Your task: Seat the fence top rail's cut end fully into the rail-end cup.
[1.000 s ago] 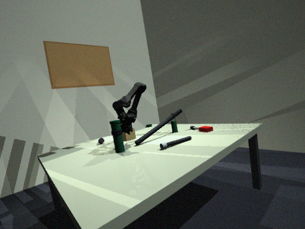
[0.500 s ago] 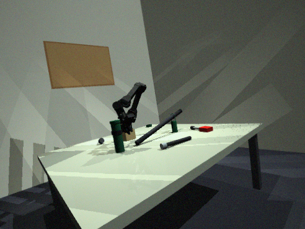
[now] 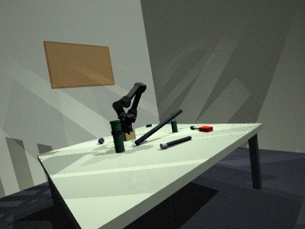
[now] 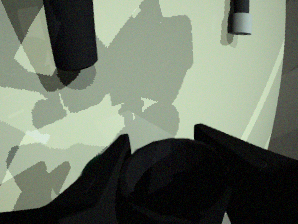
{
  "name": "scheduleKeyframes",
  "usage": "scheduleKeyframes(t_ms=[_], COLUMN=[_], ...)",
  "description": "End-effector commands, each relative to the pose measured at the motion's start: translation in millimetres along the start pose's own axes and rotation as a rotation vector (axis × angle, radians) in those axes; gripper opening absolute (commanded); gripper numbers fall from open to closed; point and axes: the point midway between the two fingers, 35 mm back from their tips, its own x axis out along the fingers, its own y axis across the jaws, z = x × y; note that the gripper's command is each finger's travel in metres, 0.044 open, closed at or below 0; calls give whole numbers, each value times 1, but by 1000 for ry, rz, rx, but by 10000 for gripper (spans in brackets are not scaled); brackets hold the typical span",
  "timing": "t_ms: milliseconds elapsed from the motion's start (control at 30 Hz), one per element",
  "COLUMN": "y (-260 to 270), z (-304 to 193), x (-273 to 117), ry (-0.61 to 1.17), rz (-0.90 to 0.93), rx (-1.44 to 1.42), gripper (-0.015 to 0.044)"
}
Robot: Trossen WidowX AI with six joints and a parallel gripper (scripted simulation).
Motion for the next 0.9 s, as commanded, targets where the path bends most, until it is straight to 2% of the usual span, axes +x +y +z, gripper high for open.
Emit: scheduleKeyframes(t_ms=[0, 300, 767, 867], y=[0, -8, -23, -32], z=[0, 13, 37, 54], x=[0, -12, -35, -49], ry=[0, -1, 3, 0], rz=[0, 0, -6, -5], rx=[-1, -6, -6, 238], gripper=[210, 440, 440, 440])
